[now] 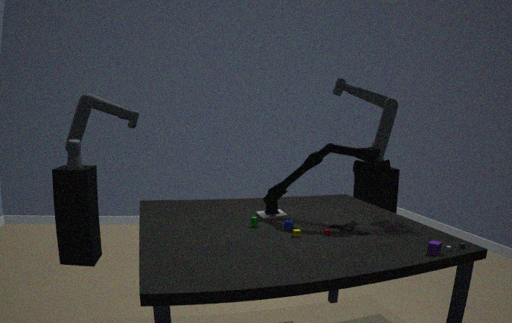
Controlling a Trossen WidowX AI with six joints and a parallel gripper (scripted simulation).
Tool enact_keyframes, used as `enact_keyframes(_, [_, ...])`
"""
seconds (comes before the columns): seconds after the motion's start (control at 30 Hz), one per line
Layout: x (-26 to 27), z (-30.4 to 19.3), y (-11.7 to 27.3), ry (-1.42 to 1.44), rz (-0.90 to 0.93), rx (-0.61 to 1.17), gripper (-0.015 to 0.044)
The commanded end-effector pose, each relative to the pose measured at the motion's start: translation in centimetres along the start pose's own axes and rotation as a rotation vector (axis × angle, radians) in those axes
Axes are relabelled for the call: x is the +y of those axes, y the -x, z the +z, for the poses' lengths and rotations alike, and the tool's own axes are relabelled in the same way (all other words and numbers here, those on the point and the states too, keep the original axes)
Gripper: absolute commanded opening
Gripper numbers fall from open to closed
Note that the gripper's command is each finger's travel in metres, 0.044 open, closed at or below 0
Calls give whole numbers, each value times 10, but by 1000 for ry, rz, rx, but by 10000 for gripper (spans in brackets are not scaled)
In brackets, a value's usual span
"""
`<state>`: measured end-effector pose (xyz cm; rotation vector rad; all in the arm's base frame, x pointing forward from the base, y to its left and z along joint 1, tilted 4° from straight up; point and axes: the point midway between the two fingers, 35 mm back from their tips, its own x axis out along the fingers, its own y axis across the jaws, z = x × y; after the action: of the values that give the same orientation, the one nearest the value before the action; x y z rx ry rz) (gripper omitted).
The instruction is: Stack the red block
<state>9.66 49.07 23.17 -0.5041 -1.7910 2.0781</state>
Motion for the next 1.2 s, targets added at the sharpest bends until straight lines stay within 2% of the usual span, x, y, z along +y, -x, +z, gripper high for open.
enact_keyframes(0.0, [1,0,1,-8,4,2,426])
enact_keyframes(0.03, [2,-1,3,-33,15,9,440])
enact_keyframes(0.3, [29,-9,37,-434,164,154,440])
enact_keyframes(0.63, [62,-12,90,-954,268,421,440])
enact_keyframes(0.9, [86,-9,137,-1360,271,690,440])
enact_keyframes(1.17, [109,4,188,-1742,187,999,440])
